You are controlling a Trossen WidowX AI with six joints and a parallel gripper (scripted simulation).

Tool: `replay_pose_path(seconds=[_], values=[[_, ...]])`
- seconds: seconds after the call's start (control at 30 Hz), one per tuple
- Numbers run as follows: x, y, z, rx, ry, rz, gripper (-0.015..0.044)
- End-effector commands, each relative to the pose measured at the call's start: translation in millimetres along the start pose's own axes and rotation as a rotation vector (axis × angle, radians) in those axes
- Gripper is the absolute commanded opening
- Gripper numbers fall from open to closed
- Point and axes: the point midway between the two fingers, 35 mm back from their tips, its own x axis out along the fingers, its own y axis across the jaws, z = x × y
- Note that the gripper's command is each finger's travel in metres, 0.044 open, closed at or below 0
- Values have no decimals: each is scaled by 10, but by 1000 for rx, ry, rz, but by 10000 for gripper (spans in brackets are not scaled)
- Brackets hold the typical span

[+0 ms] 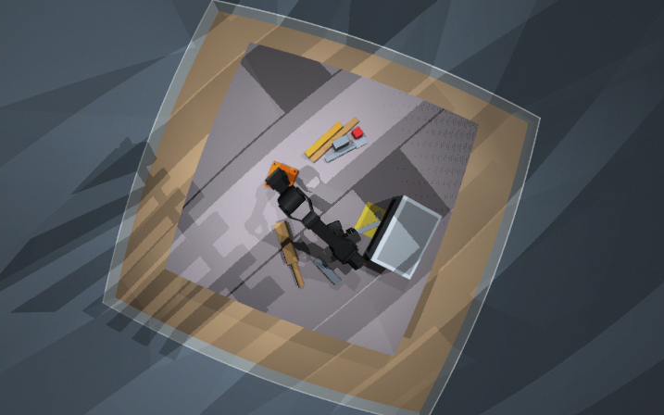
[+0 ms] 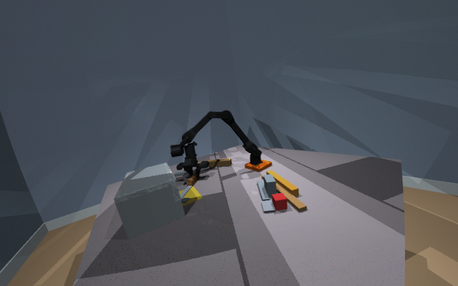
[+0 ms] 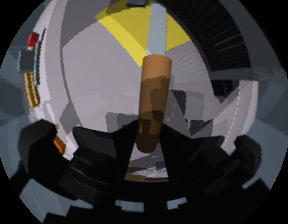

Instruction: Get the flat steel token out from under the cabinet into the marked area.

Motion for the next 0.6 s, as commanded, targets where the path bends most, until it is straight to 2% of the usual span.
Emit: replay_pose_path(seconds=[0.0, 0.57], values=[[10, 67, 13, 0, -5, 7, 0], [12, 154, -16, 0, -5, 8, 0]])
